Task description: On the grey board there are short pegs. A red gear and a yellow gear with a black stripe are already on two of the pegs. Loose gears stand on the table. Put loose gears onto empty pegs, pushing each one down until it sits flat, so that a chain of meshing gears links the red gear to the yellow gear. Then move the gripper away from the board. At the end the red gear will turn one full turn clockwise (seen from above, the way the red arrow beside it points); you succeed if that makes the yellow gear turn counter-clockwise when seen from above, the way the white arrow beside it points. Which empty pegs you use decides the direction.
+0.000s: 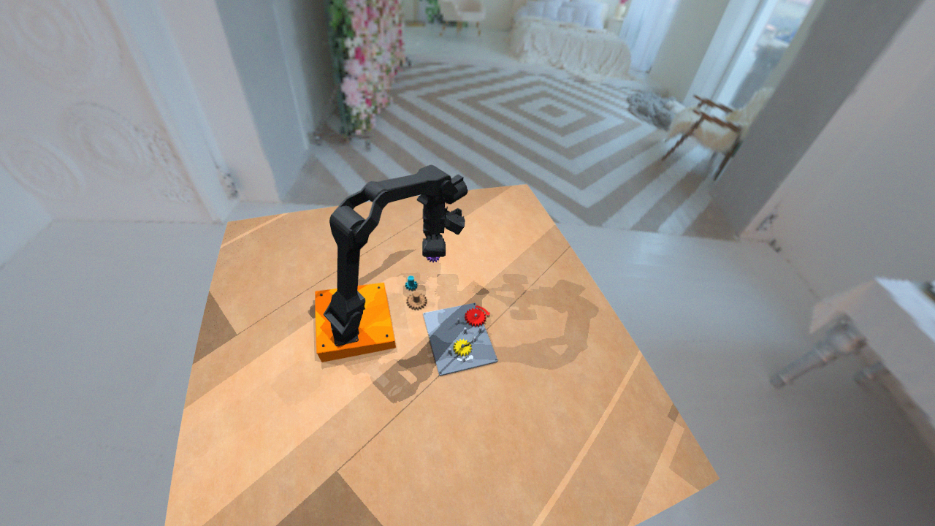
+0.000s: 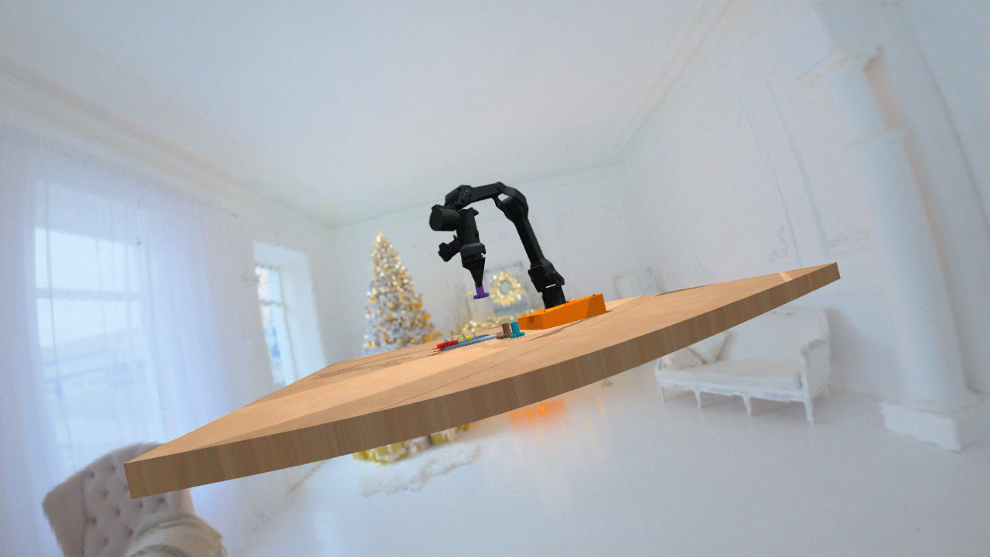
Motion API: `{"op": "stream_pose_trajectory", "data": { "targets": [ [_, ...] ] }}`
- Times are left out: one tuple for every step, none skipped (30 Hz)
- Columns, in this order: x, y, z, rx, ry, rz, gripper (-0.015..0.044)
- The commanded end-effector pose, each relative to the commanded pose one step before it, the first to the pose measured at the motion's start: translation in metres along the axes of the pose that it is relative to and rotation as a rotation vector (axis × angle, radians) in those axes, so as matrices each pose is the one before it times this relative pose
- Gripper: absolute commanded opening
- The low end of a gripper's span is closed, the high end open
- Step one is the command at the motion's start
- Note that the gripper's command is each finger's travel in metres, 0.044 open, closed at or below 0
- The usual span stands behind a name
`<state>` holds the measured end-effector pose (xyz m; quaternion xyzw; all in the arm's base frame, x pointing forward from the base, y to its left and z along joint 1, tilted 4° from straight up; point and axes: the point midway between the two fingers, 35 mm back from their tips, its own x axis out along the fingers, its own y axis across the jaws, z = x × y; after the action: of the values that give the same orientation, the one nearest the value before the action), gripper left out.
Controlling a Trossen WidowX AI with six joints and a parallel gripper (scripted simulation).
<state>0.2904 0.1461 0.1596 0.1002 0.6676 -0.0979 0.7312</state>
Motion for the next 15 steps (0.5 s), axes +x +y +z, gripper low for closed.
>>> {"op": "stream_pose_trajectory", "data": {
  "targets": [
    [-0.01163, -0.002, -0.00093, 0.0047, -0.00502, -0.00059, 0.0],
    [-0.00265, -0.00057, -0.00047, 0.0003, 0.00017, -0.00002, 0.0],
    [-0.00264, -0.00059, -0.00049, 0.0003, 0.00017, -0.00004, 0.0],
    [-0.00217, -0.0005, -0.00042, 0.0002, 0.00015, -0.00004, 0.0],
    [-0.00129, -0.00031, -0.00026, 0.0001, 0.0001, -0.00006, 0.0],
    [-0.00043, -0.0001, -0.00009, 0.0, 0.00003, -0.00002, 0.0],
    [0.00014, -0.00019, 0.00034, 0.0, -0.00001, -0.00002, 0.0],
    [0.00043, -0.00059, 0.00101, 0.0, -0.00003, -0.00007, 0.0],
    [0.00072, -0.00099, 0.00168, 0.0, -0.00005, -0.00012, 0.0],
    [0.00087, -0.00121, 0.00202, 0.0, -0.00006, -0.00015, 0.0],
    [0.00087, -0.00123, 0.00202, 0.0, -0.00006, -0.00015, 0.0],
    [0.00087, -0.00125, 0.00201, 0.0, -0.00007, -0.00015, 0.0],
    [0.00087, -0.00127, 0.002, 0.0, -0.00007, -0.00015, 0.0],
    [0.00087, -0.00129, 0.002, 0.0, -0.00007, -0.00015, 0.0],
    [0.00087, -0.00131, 0.00199, 0.0, -0.00007, -0.00015, 0.0]
  ]
}}
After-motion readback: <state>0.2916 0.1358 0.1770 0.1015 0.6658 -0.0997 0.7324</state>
